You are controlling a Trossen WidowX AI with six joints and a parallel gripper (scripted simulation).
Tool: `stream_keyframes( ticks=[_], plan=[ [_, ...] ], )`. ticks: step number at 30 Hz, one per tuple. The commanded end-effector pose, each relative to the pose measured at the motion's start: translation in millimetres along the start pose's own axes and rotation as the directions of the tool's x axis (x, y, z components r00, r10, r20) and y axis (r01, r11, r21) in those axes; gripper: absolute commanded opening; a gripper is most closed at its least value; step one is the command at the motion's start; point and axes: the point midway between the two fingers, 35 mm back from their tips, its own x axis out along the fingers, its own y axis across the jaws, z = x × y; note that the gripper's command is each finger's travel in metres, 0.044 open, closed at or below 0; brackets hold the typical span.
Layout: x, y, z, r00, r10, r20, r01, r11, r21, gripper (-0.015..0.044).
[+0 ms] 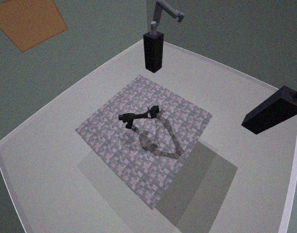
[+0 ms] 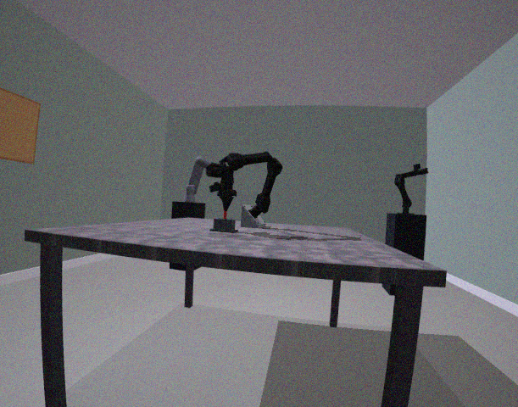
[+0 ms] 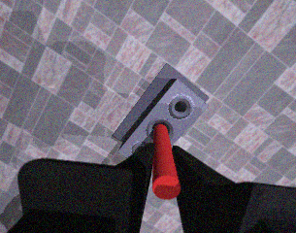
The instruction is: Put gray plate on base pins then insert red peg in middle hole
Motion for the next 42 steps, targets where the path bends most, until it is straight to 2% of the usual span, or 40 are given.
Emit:
stream_keyframes(
  ticks=[1,11,17,42],
  plan=[
    [0.9,0.4,0.0,1.000,0.002,-0.001,-0.002,1.000,0.003,0.0000],
    [0.4,0.1,0.0,1.000,0.000,0.000,0.000,1.000,0.000,0.0000],
    [0.4,0.1,0.0,1.000,0.000,0.000,0.000,1.000,0.000,0.0150],
    [-7.8,-1.2,-2.1,1.000,0.005,-0.001,-0.005,1.000,0.008,0.0150]
  ],
)
